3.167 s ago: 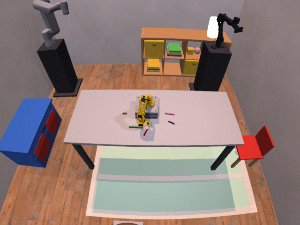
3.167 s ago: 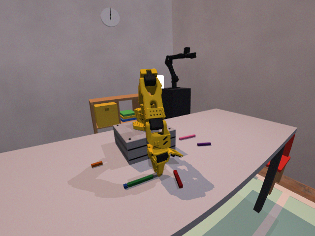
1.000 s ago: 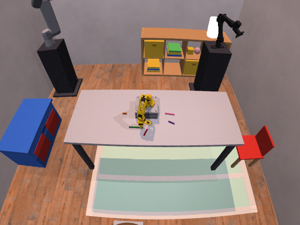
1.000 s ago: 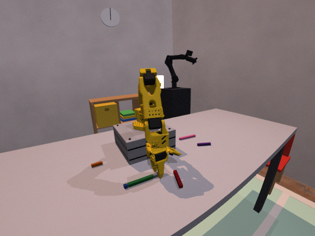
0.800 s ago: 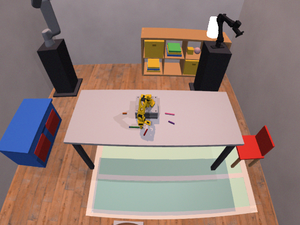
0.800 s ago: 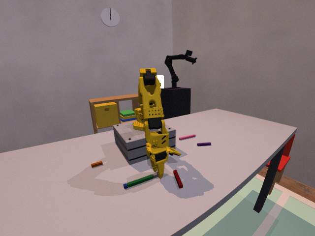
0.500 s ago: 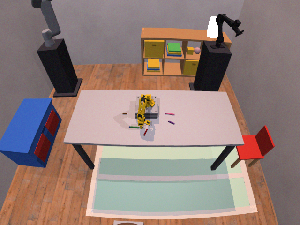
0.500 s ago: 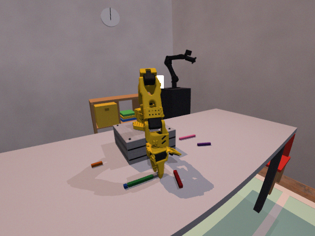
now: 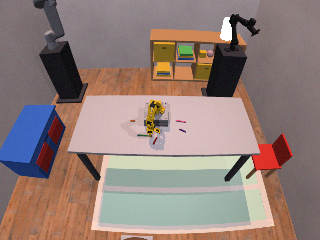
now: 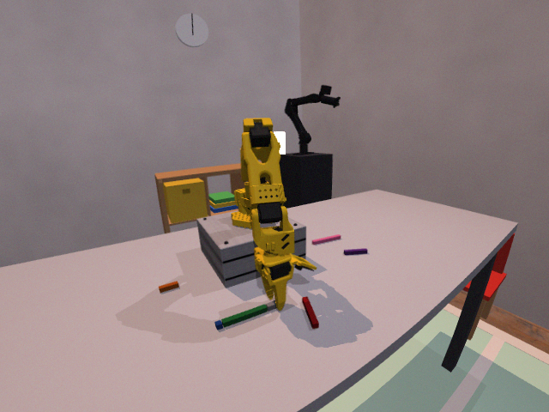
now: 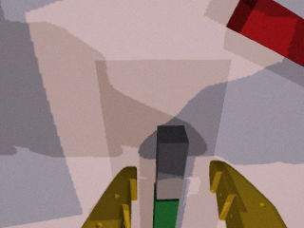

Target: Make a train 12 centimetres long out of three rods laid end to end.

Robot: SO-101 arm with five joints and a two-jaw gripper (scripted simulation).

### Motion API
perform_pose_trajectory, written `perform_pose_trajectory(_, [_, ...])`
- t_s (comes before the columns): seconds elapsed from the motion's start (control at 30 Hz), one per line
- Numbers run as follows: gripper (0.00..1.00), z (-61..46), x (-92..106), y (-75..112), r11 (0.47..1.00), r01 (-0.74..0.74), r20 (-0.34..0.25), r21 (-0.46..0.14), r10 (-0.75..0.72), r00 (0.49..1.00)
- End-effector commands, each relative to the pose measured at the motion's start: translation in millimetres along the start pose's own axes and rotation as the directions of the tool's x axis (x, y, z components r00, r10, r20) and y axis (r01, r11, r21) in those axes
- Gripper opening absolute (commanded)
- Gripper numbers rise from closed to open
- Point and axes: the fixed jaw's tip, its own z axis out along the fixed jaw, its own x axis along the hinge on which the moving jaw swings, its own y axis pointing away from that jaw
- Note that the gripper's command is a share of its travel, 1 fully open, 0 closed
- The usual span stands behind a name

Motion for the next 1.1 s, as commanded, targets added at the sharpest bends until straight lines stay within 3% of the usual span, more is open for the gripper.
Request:
perform_pose_trajectory(0.0, [0.17, -6.5, 0.9, 0.6, 1.000, -0.001, 0.001, 0.002, 0.001, 1.000])
perform_pose_trajectory(0.4, [0.17, -16.6, 0.8, 0.7, 1.000, -0.001, 0.001, 0.002, 0.001, 1.000])
perform_pose_trajectory(0.83, [0.17, -18.8, 0.8, 0.7, 1.000, -0.001, 0.001, 0.002, 0.001, 1.000])
perform_pose_trajectory(1.07, [0.17, -27.4, 0.9, 0.1, 1.000, -0.001, 0.001, 0.002, 0.001, 1.000])
